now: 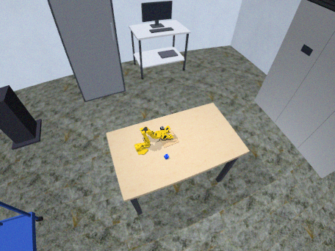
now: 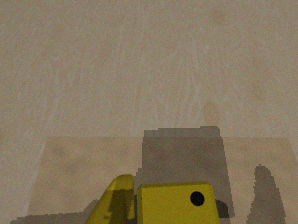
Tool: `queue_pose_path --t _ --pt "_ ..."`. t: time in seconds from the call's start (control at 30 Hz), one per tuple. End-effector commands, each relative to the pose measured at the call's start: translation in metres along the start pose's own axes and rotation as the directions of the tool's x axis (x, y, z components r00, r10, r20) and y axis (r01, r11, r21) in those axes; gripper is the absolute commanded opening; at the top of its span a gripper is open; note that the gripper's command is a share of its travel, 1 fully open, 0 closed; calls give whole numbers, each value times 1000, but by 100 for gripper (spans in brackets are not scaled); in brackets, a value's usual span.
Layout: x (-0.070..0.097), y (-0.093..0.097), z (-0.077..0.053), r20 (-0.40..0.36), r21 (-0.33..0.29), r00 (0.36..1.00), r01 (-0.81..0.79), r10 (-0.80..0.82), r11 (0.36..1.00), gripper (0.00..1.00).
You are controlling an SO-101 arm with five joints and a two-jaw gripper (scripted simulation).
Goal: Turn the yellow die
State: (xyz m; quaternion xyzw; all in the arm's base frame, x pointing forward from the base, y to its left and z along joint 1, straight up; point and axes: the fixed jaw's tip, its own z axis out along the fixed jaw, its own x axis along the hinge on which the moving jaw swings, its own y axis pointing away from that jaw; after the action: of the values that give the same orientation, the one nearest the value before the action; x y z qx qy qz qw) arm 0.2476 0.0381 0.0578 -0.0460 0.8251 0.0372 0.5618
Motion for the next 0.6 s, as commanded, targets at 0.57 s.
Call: queue_pose_path --t 0.57 --pt "-26 -1 -11 54 2 999 -6 6 1000 36"
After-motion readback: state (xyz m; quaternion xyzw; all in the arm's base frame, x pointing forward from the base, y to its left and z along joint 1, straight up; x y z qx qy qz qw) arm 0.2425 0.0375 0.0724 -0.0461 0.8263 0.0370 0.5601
